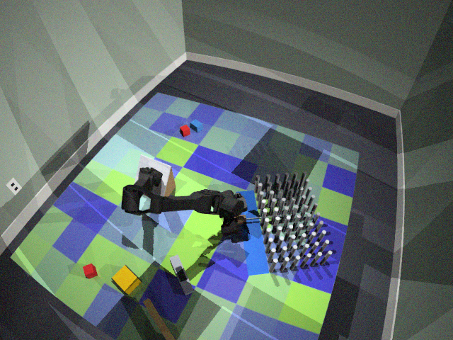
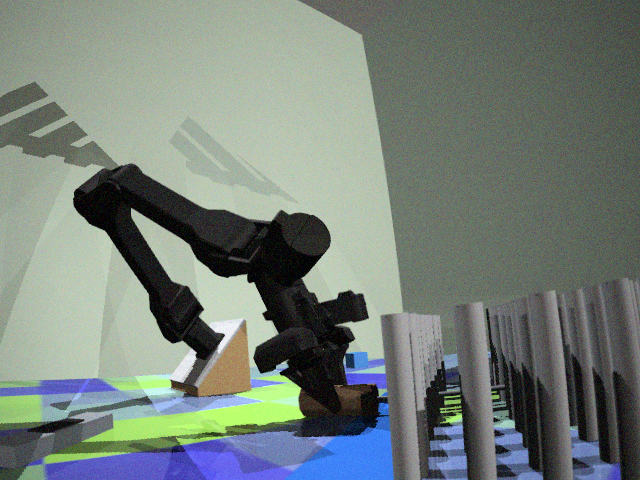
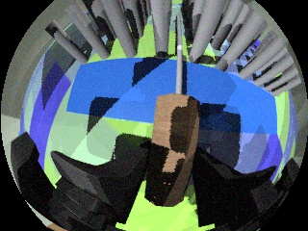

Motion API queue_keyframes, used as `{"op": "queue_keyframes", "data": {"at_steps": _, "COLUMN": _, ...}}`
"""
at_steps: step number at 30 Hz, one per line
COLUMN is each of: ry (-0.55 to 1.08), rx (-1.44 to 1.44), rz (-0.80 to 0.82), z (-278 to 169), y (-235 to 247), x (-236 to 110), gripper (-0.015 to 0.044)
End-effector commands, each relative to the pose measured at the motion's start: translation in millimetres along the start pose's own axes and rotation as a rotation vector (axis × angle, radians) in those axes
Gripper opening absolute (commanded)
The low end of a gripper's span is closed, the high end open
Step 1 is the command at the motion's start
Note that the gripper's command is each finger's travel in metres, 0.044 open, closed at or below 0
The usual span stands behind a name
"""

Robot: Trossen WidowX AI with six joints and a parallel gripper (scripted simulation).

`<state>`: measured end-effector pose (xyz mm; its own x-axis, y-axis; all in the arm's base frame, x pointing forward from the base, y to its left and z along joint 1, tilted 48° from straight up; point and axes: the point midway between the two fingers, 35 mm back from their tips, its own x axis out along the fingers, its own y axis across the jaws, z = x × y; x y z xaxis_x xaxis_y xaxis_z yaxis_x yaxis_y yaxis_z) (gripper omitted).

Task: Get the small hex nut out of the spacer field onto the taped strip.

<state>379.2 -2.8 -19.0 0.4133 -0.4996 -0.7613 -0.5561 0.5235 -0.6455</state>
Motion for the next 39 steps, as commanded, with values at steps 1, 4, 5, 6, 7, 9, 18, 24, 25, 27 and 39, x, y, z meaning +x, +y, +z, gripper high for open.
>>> {"op": "queue_keyframes", "data": {"at_steps": 1, "ry": -0.002, "rx": -0.002, "rz": -0.001, "z": -3, "y": -1, "x": -2, "gripper": 0.0}}
{"op": "queue_keyframes", "data": {"at_steps": 4, "ry": -0.001, "rx": -0.002, "rz": -0.001, "z": -5, "y": -1, "x": -3, "gripper": 0.0}}
{"op": "queue_keyframes", "data": {"at_steps": 5, "ry": -0.001, "rx": -0.002, "rz": -0.001, "z": -5, "y": -1, "x": -3, "gripper": 0.0}}
{"op": "queue_keyframes", "data": {"at_steps": 6, "ry": -0.001, "rx": -0.002, "rz": -0.001, "z": -6, "y": -1, "x": -3, "gripper": 0.0}}
{"op": "queue_keyframes", "data": {"at_steps": 7, "ry": -0.001, "rx": -0.002, "rz": -0.001, "z": -6, "y": -1, "x": -4, "gripper": 0.0}}
{"op": "queue_keyframes", "data": {"at_steps": 9, "ry": -0.001, "rx": -0.002, "rz": -0.001, "z": -8, "y": -1, "x": -4, "gripper": 0.0}}
{"op": "queue_keyframes", "data": {"at_steps": 18, "ry": -0.001, "rx": -0.002, "rz": -0.001, "z": -13, "y": -1, "x": -6, "gripper": 0.0}}
{"op": "queue_keyframes", "data": {"at_steps": 24, "ry": -0.001, "rx": -0.003, "rz": -0.001, "z": -16, "y": -1, "x": -8, "gripper": 0.0}}
{"op": "queue_keyframes", "data": {"at_steps": 25, "ry": -0.001, "rx": -0.003, "rz": -0.001, "z": -17, "y": -1, "x": -8, "gripper": 0.0}}
{"op": "queue_keyframes", "data": {"at_steps": 27, "ry": 0.0, "rx": -0.003, "rz": -0.001, "z": -18, "y": -1, "x": -8, "gripper": 0.0}}
{"op": "queue_keyframes", "data": {"at_steps": 39, "ry": 0.0, "rx": -0.003, "rz": -0.001, "z": -25, "y": -1, "x": -12, "gripper": 0.0}}
